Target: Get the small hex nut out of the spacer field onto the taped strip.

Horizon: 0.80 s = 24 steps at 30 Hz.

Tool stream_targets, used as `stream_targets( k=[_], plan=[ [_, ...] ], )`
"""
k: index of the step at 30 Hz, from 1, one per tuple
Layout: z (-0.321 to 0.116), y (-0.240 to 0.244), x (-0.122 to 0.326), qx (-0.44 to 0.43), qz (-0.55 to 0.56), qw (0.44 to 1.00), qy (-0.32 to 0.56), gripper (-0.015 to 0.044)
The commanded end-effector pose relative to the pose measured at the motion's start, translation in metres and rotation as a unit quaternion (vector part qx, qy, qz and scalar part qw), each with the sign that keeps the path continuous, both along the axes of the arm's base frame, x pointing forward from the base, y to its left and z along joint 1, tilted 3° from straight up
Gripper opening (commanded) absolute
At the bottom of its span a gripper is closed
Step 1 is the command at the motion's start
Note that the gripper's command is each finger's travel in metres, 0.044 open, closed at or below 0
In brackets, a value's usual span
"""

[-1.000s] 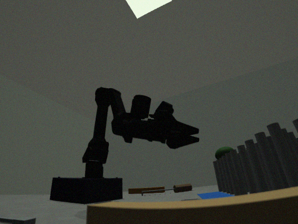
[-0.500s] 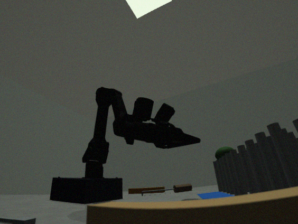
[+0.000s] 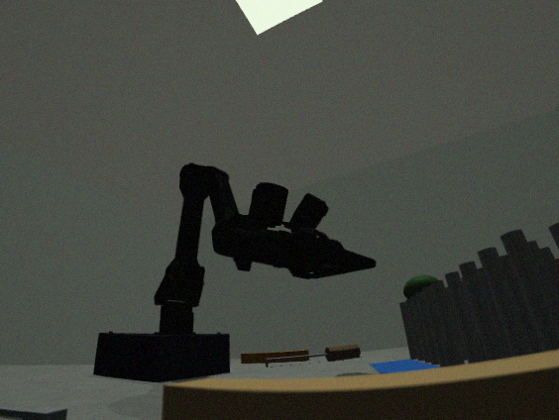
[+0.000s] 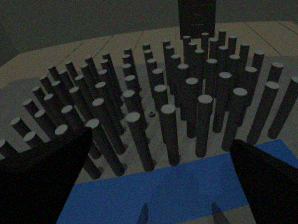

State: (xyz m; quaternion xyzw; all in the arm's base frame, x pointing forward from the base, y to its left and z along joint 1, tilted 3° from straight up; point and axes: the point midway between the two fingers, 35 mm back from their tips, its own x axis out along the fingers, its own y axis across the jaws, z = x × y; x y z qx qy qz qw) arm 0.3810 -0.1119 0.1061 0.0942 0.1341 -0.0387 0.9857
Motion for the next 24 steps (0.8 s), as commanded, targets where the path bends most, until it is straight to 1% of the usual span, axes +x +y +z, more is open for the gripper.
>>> stream_targets(
  k=[1,8,11,13,18,24],
  plan=[
    [-0.001,0.0,0.0,0.003,-0.003,1.0,0.001,0.044],
    [-0.001,0.0,0.0,0.003,-0.003,1.0,0.001,0.044],
    [0.0,0.006,0.005,-0.011,0.012,1.0,0.005,0.044],
    [0.001,0.019,0.015,-0.037,0.039,0.999,0.01,0.044],
    [0.006,0.068,0.043,-0.128,0.136,0.982,0.022,0.044],
    [0.01,0.123,0.058,-0.239,0.22,0.945,0.036,0.044]
  ],
)
